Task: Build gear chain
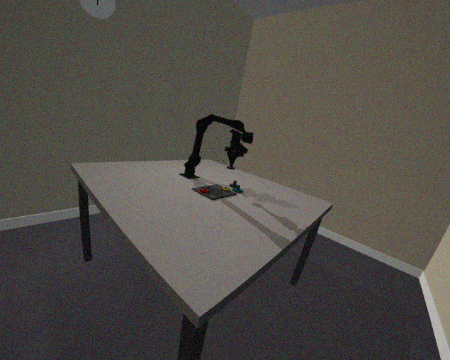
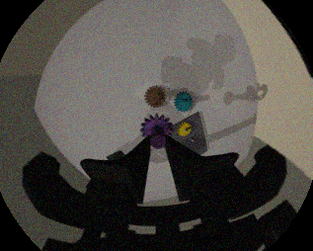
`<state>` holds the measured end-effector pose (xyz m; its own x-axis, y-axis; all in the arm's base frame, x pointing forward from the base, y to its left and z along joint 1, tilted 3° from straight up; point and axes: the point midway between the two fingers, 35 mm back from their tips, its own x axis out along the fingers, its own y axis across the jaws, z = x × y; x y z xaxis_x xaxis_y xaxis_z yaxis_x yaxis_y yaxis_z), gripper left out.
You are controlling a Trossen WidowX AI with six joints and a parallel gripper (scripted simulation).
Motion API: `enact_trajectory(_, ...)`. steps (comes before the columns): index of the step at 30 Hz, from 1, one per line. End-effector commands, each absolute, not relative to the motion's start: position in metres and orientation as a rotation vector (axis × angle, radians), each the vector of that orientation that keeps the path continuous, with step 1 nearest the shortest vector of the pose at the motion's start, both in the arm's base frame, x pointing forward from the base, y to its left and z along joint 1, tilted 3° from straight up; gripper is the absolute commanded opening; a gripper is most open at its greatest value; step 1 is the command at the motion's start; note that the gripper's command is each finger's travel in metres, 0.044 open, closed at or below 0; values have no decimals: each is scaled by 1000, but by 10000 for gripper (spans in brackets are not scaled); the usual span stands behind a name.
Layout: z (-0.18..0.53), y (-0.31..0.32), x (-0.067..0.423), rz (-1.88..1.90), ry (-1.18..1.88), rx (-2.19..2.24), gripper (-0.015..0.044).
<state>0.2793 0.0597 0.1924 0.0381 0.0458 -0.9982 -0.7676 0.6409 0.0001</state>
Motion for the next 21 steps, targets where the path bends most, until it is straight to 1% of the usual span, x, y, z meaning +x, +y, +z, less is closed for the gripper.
enact_trajectory(1, 188, 52, 284, 699, 1406, -650, 0)
enact_trajectory(21, 173, 11, 298, 666, 1402, -625, 0)
